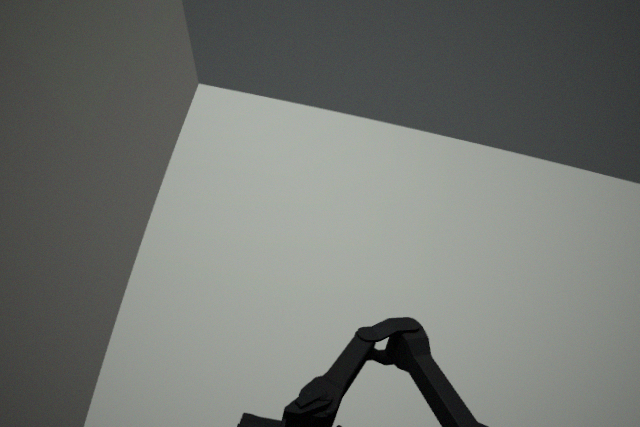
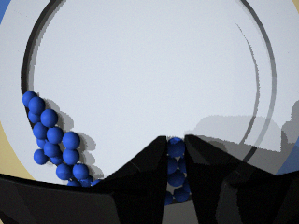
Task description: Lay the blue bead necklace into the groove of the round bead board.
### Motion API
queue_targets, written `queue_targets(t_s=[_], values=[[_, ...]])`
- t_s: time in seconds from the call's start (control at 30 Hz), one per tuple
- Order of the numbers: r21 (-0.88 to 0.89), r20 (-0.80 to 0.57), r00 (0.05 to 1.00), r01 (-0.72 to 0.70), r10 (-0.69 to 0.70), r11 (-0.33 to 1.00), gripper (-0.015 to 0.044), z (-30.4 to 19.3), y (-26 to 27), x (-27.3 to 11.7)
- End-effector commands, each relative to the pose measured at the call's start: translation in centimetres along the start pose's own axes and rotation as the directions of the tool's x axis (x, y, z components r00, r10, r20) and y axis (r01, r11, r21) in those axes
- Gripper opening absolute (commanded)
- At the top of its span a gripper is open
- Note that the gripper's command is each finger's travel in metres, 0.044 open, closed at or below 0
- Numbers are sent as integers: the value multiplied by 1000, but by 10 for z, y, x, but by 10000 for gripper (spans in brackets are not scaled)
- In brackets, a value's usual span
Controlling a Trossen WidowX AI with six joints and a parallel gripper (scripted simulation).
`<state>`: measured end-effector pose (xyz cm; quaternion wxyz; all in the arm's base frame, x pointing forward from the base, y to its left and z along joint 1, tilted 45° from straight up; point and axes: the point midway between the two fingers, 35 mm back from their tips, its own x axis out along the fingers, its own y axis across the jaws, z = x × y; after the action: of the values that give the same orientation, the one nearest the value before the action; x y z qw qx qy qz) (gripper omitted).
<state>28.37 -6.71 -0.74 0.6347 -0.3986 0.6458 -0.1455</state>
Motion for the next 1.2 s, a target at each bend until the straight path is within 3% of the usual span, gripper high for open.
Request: queue_targets(t_s=[0.0,0.53,1.17], values=[[1,0,1000,0,0,1000,0,0,0,0],[-7,1,1000,3,-3,1000,0,0,0,-6],[-6,1,1000,5,-5,1000,0,13,-50,-6]])
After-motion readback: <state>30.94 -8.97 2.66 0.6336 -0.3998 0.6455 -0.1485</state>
